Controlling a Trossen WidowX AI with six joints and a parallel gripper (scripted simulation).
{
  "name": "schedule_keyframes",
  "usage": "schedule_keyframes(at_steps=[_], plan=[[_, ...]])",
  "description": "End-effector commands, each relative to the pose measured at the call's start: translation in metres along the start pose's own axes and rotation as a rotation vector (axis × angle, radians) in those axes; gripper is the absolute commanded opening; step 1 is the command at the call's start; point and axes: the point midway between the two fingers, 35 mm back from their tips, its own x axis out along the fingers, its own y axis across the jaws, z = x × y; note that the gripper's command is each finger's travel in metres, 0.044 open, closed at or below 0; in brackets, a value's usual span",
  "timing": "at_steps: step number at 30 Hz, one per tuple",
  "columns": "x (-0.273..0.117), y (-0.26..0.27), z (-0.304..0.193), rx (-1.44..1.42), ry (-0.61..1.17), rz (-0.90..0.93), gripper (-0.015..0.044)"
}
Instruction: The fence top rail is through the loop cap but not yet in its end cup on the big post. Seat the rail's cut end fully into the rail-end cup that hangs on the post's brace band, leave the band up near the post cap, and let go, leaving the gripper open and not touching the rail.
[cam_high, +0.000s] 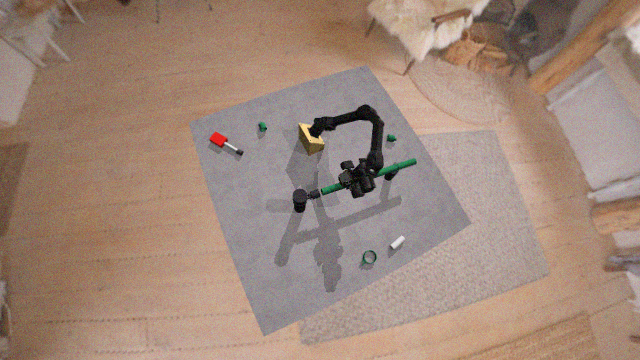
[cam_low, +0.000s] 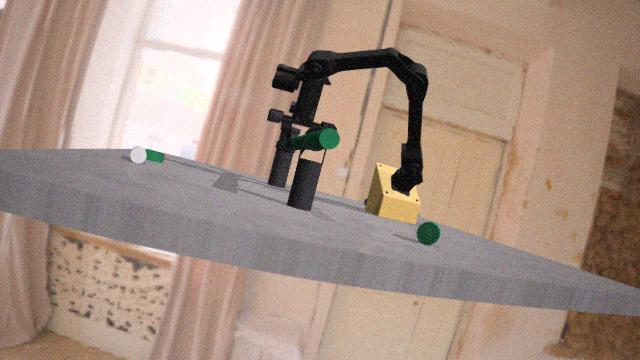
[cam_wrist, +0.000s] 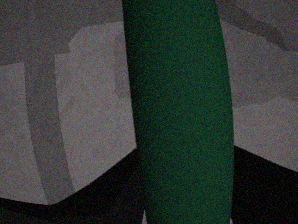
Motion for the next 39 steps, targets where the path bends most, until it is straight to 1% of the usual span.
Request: schedule_keyframes(at_steps=[1,11,39], plan=[[0.0,0.001,0.009,0.006,-0.005,0.006,0.0],[0.006,0.0,0.021,0.004,-0.003,-0.001,0.0],[0.006,0.0,0.016,-0.001,0.001,-0.004,0.0]])
